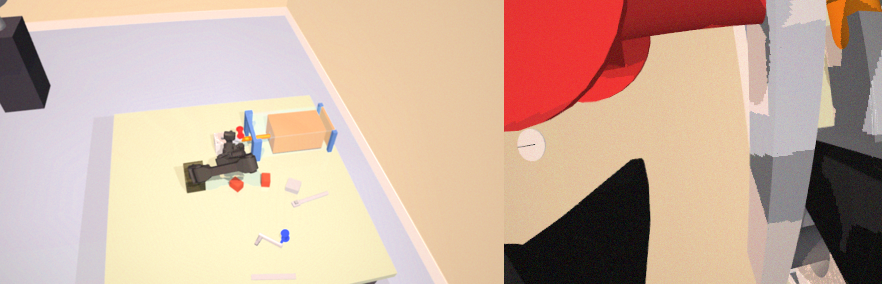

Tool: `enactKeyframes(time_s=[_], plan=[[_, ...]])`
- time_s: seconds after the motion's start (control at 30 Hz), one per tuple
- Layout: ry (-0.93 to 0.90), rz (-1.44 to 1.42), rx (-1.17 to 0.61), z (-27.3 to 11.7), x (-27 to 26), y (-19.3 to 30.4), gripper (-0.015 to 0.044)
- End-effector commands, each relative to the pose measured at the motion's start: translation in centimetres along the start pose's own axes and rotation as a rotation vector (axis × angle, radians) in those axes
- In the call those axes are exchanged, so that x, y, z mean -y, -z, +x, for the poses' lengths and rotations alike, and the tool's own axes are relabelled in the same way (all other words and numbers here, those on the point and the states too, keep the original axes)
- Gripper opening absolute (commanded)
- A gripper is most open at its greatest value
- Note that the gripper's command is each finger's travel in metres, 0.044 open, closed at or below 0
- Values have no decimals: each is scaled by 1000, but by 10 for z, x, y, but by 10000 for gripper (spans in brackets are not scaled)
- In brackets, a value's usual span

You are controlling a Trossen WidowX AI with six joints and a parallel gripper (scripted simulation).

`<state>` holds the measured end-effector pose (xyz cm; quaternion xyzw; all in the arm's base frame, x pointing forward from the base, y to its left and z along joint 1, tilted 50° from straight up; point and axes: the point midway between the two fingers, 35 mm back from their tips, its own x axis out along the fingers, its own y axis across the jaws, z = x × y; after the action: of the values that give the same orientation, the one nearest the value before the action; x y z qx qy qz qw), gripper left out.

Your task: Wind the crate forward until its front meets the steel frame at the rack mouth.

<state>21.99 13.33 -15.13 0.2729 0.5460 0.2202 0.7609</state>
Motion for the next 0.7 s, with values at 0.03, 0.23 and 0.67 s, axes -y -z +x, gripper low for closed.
enactKeyframes(time_s=[0.03,0.23,0.67], plan=[[20,2,0,1,5,1,240],[20,2,0,1,5,1,240],[5,-2,-2,-7,1,-3,240]])
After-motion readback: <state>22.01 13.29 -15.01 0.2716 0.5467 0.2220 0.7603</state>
